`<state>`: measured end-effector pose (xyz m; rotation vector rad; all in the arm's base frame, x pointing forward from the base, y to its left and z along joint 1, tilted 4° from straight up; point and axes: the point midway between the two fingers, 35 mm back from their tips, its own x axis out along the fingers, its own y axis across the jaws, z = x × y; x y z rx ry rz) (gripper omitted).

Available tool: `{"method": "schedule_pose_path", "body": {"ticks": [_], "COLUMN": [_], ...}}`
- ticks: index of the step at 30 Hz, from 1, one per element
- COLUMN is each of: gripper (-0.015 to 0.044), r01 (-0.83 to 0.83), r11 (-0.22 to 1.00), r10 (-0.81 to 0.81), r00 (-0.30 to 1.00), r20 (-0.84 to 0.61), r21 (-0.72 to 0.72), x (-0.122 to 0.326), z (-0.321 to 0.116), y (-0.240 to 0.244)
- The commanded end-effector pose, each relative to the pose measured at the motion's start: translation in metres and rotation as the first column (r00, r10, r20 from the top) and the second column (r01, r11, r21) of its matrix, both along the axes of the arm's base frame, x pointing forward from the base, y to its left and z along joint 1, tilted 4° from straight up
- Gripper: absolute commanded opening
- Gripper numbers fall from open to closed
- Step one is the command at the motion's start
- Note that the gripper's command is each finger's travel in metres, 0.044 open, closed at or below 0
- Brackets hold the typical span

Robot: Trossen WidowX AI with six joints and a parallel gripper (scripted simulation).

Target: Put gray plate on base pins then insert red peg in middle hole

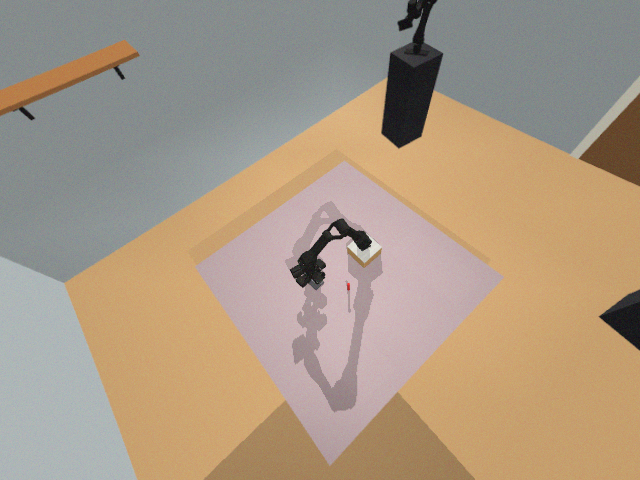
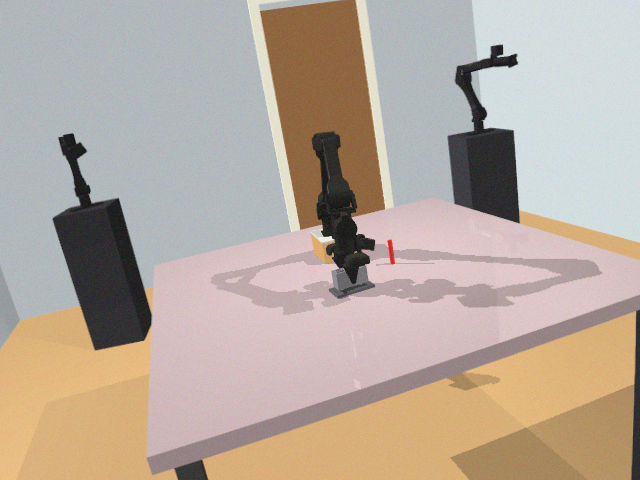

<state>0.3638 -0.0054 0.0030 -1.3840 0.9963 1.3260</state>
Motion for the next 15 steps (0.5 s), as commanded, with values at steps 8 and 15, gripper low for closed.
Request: {"method": "schedule_pose_path", "body": {"ticks": [8,15], "gripper": [0.0210,0.0394], "r01": [0.000,0.000], "r11": [1.000,1.000], "r10": [0.000,0.000], "r00": [1.000,1.000], "r20": [0.001,0.001], "r21": [0.000,0.000], "x": [0.0003,0.0003], "z": [0.0005,0.0005], "y": [0.0000,0.0000]}}
